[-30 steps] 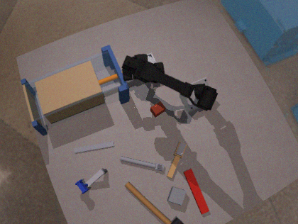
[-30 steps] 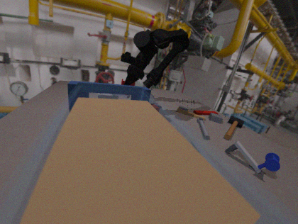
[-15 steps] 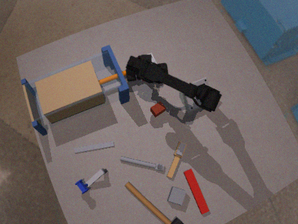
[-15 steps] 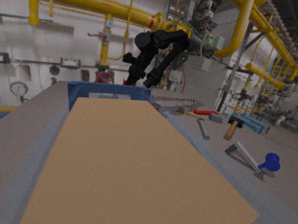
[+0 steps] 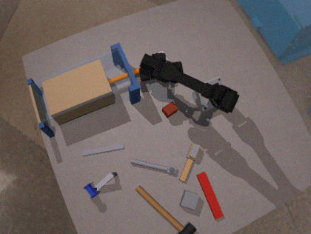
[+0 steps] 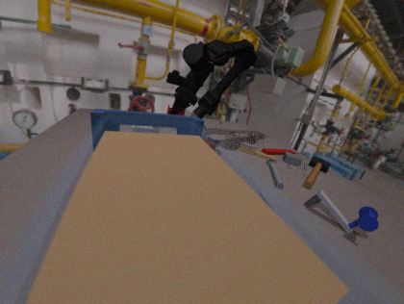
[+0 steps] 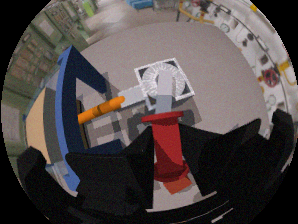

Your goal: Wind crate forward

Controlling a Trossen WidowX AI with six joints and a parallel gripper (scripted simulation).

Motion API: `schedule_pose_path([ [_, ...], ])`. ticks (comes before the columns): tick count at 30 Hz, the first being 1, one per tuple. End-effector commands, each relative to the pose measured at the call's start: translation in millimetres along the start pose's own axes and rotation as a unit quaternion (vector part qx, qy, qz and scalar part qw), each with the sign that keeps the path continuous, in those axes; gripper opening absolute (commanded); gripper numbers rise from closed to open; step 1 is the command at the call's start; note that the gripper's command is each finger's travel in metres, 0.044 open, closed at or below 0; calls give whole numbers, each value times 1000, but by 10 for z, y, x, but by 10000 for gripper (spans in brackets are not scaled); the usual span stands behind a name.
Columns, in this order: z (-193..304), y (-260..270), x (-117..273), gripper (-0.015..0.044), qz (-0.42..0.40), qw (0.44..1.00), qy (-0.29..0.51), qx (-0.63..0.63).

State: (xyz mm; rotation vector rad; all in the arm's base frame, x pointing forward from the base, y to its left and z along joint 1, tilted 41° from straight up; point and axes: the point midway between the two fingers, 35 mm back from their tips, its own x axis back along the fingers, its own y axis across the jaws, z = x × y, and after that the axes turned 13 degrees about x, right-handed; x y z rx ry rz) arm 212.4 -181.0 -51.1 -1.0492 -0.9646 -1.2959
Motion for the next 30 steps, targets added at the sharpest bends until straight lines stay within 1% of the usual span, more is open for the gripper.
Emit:
schedule_pose_path([
  [1,76,-172,-25,0,16,1000,10,-4],
  [30,101,-476,-36,0,17,1000,10,-5],
])
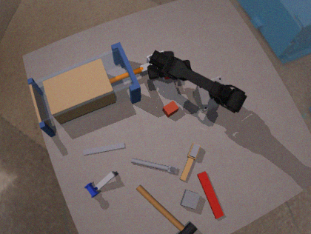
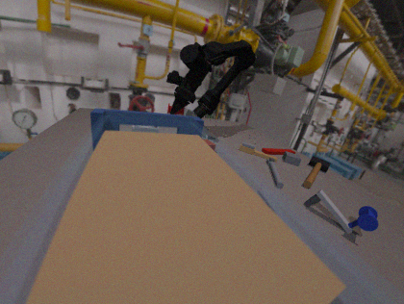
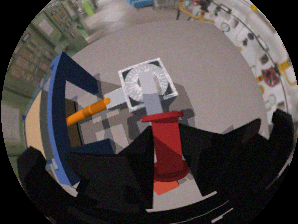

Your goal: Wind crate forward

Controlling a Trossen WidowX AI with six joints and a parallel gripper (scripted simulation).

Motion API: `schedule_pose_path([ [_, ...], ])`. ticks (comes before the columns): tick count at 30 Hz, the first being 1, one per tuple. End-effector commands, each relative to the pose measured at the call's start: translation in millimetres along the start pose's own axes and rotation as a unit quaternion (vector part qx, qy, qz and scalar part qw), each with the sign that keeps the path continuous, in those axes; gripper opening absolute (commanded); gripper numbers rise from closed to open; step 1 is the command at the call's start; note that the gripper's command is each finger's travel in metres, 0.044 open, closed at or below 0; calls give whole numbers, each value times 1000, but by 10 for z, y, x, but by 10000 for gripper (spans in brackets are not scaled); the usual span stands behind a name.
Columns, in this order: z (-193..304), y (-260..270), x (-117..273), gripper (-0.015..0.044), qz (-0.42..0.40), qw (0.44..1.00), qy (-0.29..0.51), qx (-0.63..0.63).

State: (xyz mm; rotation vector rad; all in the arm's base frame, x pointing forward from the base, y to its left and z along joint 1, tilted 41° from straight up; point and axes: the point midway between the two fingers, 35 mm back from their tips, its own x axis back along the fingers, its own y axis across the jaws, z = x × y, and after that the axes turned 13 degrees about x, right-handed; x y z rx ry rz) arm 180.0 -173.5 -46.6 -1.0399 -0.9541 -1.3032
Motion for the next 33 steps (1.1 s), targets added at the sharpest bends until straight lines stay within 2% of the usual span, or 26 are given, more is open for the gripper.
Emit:
schedule_pose_path([
  [1,23,-161,-44,0,18,1000,3,-4],
  [33,-51,-489,-100,0,19,1000,3,-4],
])
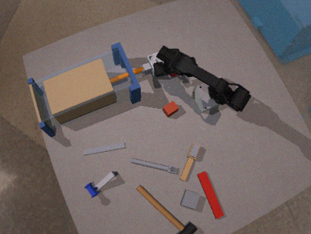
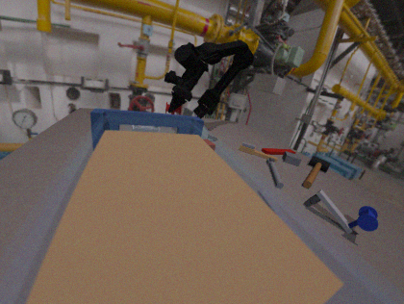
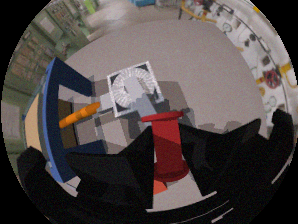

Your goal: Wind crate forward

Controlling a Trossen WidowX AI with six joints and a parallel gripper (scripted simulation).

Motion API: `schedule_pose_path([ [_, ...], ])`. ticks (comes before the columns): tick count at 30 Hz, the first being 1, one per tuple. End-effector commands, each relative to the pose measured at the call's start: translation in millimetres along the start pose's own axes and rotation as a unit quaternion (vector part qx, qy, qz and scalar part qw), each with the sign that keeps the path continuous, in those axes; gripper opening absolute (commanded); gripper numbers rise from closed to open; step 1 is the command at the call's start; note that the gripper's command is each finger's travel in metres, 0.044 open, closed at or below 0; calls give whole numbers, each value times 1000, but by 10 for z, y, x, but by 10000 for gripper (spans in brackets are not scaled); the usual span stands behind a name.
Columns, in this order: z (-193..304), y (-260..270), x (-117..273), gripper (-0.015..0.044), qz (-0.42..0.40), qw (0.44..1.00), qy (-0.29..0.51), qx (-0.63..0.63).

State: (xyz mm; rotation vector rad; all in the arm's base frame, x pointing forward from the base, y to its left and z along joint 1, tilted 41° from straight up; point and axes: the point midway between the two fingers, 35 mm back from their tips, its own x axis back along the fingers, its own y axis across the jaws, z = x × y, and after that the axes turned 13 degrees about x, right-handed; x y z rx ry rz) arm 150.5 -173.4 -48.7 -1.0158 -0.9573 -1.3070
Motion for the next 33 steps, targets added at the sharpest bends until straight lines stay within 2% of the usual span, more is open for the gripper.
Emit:
schedule_pose_path([
  [1,-39,-204,-65,0,23,1000,-4,-12],
  [33,-207,-486,-155,0,24,1000,-5,-12],
])
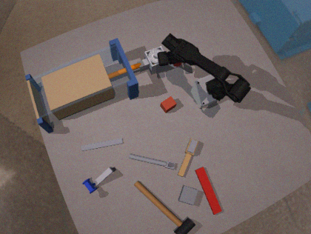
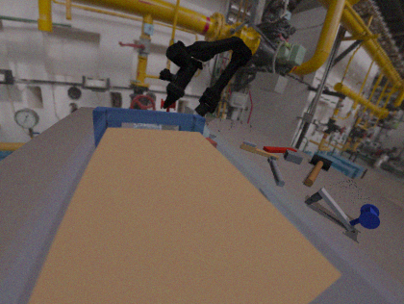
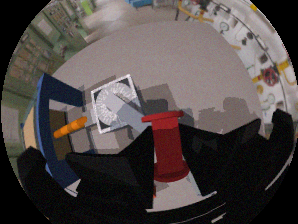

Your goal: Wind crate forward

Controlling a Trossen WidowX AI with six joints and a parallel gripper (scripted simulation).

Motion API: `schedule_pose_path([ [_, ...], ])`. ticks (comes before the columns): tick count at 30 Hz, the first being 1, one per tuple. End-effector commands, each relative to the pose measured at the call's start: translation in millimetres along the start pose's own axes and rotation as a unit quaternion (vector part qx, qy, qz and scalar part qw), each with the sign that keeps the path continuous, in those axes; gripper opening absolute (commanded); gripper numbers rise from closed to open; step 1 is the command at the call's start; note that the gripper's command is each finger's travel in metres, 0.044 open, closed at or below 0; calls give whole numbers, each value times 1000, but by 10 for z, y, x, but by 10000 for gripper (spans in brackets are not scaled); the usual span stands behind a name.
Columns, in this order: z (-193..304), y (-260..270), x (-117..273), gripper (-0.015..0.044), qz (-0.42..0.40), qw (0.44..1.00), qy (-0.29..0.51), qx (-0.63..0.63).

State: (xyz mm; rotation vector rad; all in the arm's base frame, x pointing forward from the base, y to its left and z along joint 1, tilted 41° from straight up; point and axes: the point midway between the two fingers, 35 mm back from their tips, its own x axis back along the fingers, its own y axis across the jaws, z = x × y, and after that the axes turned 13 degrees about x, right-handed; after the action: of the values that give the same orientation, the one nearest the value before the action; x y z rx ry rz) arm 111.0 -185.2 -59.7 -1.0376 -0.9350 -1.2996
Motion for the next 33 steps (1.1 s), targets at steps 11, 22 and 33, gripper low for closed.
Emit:
schedule_pose_path([
  [11,-139,-173,-109,0,13,1000,-5,-3],
  [22,-223,-240,-150,0,14,1000,-5,-3],
  [33,-318,-297,-195,0,14,1000,-5,-4],
])
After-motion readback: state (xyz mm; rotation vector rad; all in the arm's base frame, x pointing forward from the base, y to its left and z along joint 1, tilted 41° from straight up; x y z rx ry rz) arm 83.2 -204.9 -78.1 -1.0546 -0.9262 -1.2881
